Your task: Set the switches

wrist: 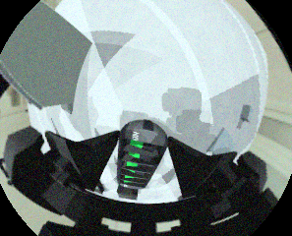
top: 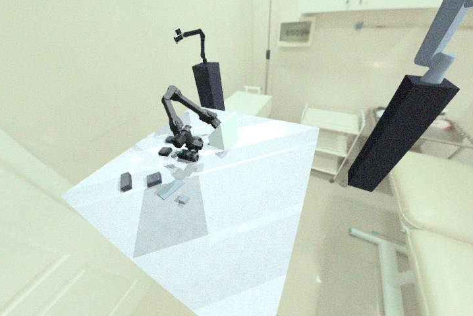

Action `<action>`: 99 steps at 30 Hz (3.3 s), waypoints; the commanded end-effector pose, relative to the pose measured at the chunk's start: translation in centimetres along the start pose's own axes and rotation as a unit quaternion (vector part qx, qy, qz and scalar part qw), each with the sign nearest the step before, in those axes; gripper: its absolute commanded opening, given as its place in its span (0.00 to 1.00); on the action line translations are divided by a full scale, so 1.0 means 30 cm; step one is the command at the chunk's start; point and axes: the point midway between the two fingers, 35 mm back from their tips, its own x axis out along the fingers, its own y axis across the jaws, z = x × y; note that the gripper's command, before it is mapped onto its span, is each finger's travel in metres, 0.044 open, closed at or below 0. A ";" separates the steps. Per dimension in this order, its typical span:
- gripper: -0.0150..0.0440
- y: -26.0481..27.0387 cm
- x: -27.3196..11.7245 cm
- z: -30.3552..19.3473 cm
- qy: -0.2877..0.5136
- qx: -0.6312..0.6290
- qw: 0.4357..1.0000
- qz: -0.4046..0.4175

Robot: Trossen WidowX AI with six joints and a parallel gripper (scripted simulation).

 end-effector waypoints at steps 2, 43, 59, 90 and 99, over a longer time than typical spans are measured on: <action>0.25 -0.035 -0.008 -0.017 0.006 0.008 1.000 -0.011; 0.97 -0.030 -0.133 -0.008 0.003 0.008 1.000 -0.010; 0.78 0.043 -0.141 -0.082 0.004 0.025 1.000 -0.011; 0.25 0.166 -0.091 -0.171 0.005 0.056 0.998 -0.010; 0.52 0.170 -0.236 -0.167 0.004 0.056 0.998 -0.009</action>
